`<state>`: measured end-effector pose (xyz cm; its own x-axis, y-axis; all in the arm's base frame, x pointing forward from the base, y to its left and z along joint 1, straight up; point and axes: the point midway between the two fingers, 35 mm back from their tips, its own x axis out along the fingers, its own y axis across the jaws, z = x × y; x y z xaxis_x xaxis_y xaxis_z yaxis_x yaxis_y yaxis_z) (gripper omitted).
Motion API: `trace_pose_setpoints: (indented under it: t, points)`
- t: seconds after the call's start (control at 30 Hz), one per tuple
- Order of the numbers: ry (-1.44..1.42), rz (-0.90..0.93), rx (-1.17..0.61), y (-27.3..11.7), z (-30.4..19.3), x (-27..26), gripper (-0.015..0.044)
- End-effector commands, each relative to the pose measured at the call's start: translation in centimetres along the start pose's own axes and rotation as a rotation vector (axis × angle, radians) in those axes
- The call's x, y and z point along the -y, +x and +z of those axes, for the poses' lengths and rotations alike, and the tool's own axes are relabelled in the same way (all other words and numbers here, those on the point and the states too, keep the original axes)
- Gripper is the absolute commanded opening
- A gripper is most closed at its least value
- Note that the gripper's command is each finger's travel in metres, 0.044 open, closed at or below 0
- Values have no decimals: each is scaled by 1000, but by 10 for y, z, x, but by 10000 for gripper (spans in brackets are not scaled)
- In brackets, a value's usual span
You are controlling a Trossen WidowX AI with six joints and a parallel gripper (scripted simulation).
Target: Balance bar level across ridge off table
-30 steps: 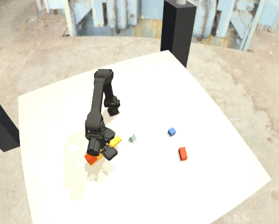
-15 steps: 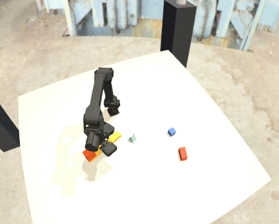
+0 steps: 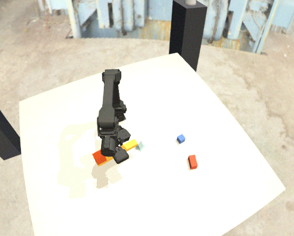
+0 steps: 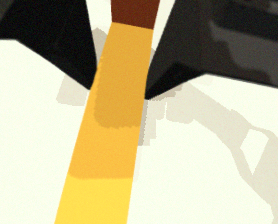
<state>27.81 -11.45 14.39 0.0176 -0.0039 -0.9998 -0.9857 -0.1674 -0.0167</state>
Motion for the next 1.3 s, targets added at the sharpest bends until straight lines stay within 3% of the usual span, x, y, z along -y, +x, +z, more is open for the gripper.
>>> trace_pose_setpoints:
  t: [0.0,1.27]
  points:
    - [89,-4,-5,-3,16,1,0]
    - [1112,0,9,-4,163,2,0]
